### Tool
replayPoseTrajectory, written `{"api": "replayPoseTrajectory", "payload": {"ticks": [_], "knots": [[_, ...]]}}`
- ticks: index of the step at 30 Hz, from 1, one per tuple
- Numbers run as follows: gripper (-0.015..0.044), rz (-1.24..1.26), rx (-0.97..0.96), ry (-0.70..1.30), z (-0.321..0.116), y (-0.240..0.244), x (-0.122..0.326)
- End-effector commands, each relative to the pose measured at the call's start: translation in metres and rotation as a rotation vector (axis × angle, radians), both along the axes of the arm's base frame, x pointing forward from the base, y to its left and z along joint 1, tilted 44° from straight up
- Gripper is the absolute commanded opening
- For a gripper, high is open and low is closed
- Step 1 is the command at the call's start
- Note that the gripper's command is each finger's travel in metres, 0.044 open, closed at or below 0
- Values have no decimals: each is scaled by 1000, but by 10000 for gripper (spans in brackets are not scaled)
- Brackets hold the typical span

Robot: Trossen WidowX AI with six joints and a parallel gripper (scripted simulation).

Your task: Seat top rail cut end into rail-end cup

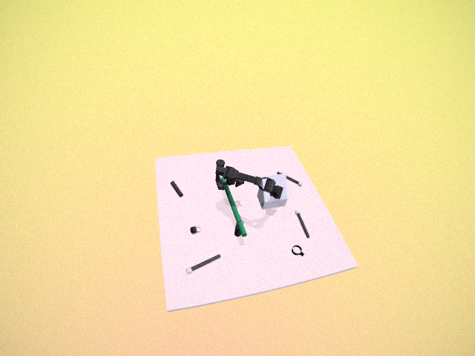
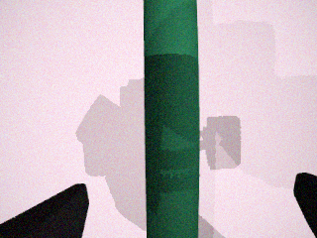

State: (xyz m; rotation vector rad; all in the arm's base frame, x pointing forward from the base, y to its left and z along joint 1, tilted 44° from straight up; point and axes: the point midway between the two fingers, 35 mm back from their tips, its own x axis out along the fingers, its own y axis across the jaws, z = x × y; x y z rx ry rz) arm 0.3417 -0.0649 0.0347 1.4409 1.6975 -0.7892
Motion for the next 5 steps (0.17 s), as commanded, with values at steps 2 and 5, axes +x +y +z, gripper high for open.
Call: {"api": "replayPoseTrajectory", "payload": {"ticks": [2,5], "knots": [[440,4,-3,-2,1,-1,0],[440,4,-3,-2,1,-1,0]]}}
